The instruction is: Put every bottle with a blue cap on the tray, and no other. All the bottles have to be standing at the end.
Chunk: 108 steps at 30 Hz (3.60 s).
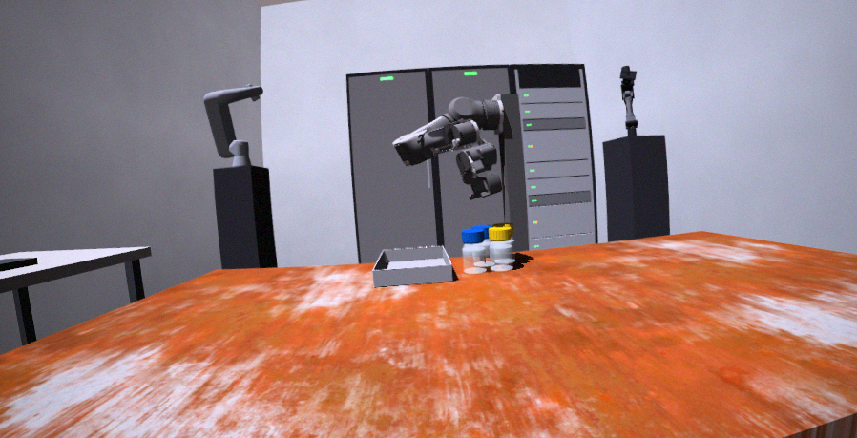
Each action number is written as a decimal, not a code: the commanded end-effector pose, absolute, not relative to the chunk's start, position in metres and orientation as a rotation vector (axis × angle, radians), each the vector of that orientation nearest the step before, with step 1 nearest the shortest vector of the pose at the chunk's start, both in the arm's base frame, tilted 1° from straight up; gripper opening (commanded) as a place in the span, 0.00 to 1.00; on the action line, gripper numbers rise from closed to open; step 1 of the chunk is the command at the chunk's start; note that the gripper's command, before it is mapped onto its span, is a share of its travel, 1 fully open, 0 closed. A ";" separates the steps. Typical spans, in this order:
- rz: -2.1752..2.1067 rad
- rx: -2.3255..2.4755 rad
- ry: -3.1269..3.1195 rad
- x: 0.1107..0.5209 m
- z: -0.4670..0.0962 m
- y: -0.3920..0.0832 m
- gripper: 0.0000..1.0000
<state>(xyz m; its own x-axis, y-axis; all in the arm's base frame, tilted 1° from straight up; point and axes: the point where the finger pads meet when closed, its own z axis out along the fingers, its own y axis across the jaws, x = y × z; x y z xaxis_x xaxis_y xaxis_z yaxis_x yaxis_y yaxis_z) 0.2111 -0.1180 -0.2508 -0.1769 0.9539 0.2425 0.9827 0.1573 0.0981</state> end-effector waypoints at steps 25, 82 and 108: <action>-0.470 -1.462 -2.556 0.220 -0.219 -0.113 0.42; -0.644 -0.773 -2.863 0.232 -0.168 -0.115 0.42; -0.644 -0.773 -2.863 0.232 -0.168 -0.115 0.42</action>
<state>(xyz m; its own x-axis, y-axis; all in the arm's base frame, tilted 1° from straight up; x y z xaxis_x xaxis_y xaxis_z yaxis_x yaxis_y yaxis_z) 0.2321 -0.1150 -0.1686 -0.8644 0.4565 0.2106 0.5027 0.7813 0.3700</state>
